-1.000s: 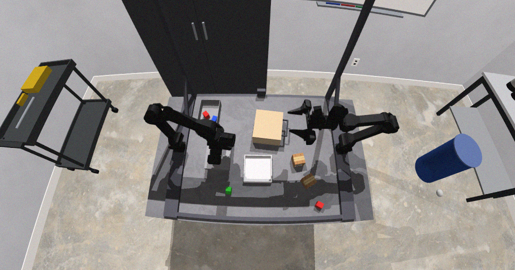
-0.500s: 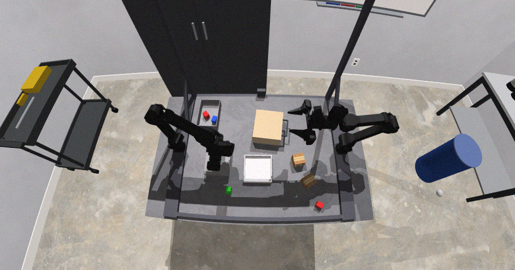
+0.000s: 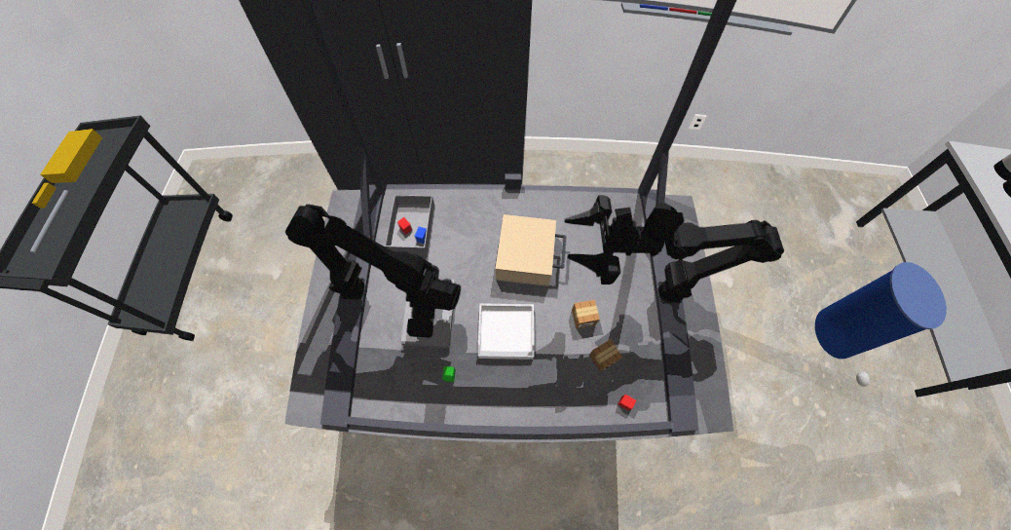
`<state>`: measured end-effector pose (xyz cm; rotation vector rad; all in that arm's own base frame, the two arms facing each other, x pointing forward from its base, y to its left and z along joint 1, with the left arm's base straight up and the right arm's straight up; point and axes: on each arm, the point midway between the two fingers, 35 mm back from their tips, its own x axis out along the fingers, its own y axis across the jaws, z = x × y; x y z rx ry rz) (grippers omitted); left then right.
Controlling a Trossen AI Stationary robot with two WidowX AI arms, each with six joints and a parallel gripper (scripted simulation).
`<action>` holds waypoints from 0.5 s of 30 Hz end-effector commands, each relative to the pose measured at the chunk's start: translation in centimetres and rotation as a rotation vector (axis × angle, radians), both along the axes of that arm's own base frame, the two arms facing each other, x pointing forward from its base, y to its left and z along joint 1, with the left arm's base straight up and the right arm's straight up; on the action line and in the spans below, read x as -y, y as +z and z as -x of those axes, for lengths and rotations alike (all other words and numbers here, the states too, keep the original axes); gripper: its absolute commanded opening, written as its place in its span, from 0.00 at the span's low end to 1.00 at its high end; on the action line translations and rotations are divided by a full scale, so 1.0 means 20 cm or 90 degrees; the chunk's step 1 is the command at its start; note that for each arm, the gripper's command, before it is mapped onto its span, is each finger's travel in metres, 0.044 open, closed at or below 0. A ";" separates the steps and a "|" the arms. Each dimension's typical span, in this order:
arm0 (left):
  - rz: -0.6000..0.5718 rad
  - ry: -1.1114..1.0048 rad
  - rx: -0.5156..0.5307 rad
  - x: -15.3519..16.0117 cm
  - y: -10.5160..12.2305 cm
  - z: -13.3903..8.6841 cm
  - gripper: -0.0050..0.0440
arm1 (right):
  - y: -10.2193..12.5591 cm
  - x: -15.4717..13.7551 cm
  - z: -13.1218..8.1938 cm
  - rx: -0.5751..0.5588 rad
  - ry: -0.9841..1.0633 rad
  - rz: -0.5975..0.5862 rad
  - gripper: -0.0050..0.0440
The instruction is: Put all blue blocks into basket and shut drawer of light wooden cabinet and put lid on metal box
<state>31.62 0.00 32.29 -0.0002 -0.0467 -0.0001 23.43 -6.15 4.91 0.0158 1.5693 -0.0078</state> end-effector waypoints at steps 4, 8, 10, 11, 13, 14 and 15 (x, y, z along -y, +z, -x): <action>0.001 0.000 0.023 0.00 0.08 0.01 0.92 | -0.01 0.00 -0.02 0.012 -0.002 0.005 0.00; 0.001 0.000 0.023 0.00 0.08 0.01 0.92 | -0.01 0.01 -0.03 0.021 -0.005 0.007 0.00; 0.001 0.000 0.023 0.00 0.08 0.01 0.92 | -0.03 0.01 -0.01 0.012 -0.006 0.006 0.00; 0.001 0.000 0.023 0.00 0.08 0.01 0.92 | -0.03 0.01 -0.01 0.011 -0.007 0.005 0.00; 0.001 0.000 0.023 0.00 0.08 0.01 0.92 | -0.04 0.01 -0.01 0.011 -0.006 0.006 0.00; 0.001 0.000 0.023 0.00 0.08 0.01 0.92 | -0.04 0.01 -0.01 0.012 -0.007 0.006 0.00; 0.001 0.000 0.023 0.00 0.08 0.01 0.92 | 0.00 0.02 -0.04 0.032 -0.005 0.010 0.00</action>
